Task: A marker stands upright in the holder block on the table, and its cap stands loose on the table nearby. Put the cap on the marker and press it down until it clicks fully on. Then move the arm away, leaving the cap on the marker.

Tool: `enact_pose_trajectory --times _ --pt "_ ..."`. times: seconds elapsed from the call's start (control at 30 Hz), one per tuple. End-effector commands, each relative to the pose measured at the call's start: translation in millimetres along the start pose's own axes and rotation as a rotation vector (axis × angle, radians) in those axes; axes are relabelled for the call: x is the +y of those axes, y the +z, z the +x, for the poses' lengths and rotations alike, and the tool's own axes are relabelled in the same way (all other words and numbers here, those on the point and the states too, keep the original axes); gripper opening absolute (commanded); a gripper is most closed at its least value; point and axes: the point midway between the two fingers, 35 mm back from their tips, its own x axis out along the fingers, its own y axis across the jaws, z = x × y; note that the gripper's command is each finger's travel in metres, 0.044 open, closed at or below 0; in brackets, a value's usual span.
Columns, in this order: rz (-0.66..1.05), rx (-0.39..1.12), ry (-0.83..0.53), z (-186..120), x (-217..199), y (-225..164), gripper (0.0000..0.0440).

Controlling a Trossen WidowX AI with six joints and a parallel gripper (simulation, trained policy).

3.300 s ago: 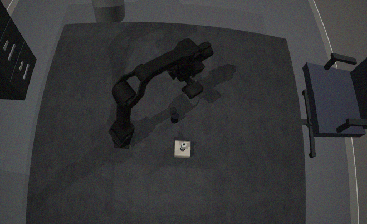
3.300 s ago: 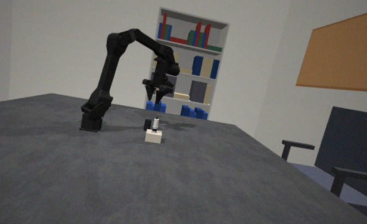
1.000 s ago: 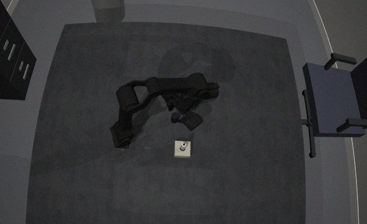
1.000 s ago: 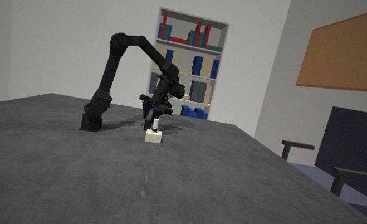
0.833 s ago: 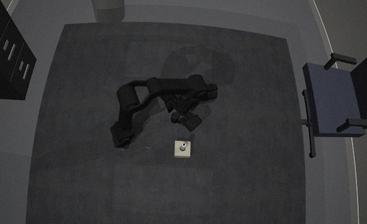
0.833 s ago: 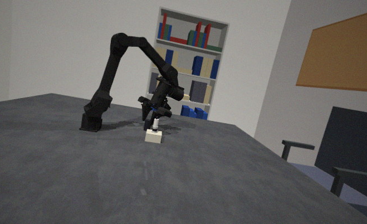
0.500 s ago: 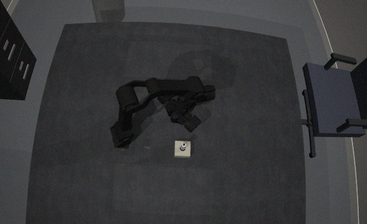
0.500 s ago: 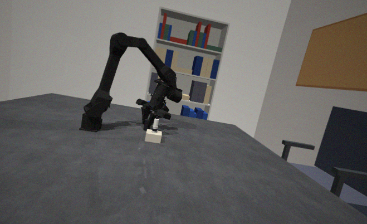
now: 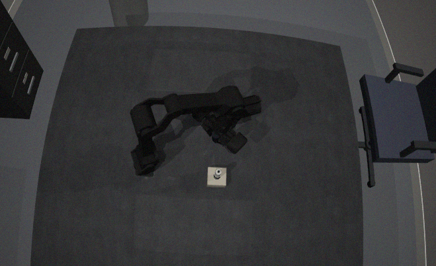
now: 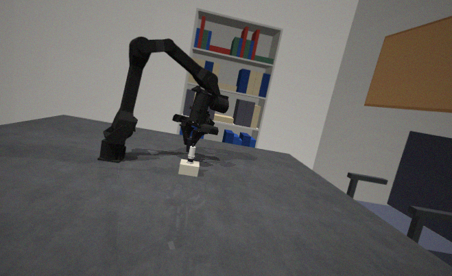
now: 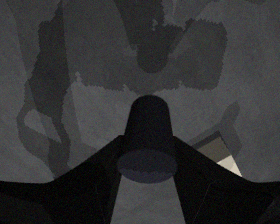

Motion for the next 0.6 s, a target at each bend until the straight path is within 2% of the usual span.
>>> enact_pose_trajectory --times 0.0,0.57 --pt "-0.002 -0.025 -0.019 -12.9 -6.2 0.7 0.007" --pt "0.051 -0.074 -0.03 -53.0 -41.6 -22.4 0.006"
